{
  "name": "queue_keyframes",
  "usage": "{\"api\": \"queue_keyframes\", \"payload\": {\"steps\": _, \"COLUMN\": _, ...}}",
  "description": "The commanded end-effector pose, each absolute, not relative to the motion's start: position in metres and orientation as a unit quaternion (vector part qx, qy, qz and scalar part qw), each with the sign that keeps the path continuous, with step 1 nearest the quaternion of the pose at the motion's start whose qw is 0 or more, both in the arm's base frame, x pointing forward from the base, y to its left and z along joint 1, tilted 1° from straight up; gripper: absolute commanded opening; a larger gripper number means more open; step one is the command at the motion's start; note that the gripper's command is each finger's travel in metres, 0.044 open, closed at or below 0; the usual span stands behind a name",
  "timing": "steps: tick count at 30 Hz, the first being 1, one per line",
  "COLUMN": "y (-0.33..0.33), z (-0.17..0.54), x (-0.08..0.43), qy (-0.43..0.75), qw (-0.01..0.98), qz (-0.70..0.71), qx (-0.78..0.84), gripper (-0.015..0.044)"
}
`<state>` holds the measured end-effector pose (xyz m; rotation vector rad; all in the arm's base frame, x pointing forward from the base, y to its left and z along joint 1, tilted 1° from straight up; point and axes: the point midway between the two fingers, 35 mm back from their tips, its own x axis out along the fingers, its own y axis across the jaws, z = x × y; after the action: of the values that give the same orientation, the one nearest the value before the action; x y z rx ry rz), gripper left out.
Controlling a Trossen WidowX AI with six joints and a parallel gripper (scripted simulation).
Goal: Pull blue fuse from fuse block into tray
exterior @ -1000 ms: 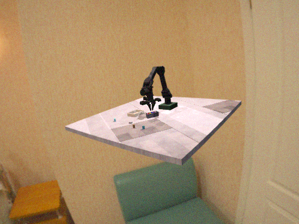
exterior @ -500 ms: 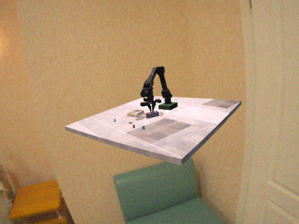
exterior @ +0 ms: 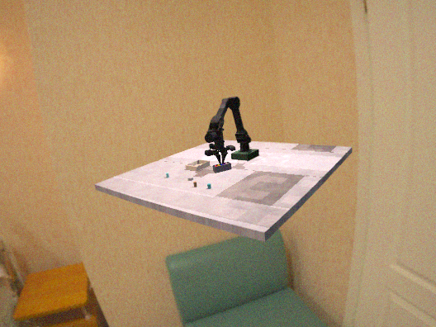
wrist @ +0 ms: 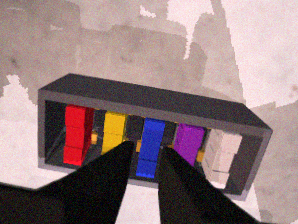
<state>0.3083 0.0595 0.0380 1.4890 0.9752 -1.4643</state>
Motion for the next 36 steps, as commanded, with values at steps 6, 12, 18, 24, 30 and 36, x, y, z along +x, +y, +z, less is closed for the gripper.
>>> {"api": "queue_keyframes", "payload": {"steps": 6, "y": 0.0598, "z": 0.0298, "x": 0.3074, "qy": 0.387, "qw": 0.404, "qz": -0.582, "qx": 0.59, "gripper": 0.0065}}
{"api": "queue_keyframes", "payload": {"steps": 12, "y": 0.0598, "z": 0.0296, "x": 0.3074, "qy": 0.387, "qw": 0.404, "qz": -0.582, "qx": 0.59, "gripper": 0.0065}}
{"api": "queue_keyframes", "payload": {"steps": 18, "y": 0.0594, "z": 0.0309, "x": 0.3079, "qy": 0.387, "qw": 0.406, "qz": -0.581, "qx": 0.59, "gripper": 0.0025}}
{"api": "queue_keyframes", "payload": {"steps": 24, "y": 0.0594, "z": 0.0309, "x": 0.3079, "qy": 0.387, "qw": 0.406, "qz": -0.581, "qx": 0.59, "gripper": 0.0}}
{"api": "queue_keyframes", "payload": {"steps": 30, "y": 0.0595, "z": 0.0326, "x": 0.308, "qy": 0.387, "qw": 0.406, "qz": -0.581, "qx": 0.59, "gripper": 0.0}}
{"api": "queue_keyframes", "payload": {"steps": 36, "y": 0.0596, "z": 0.0355, "x": 0.3081, "qy": 0.387, "qw": 0.406, "qz": -0.581, "qx": 0.59, "gripper": 0.0}}
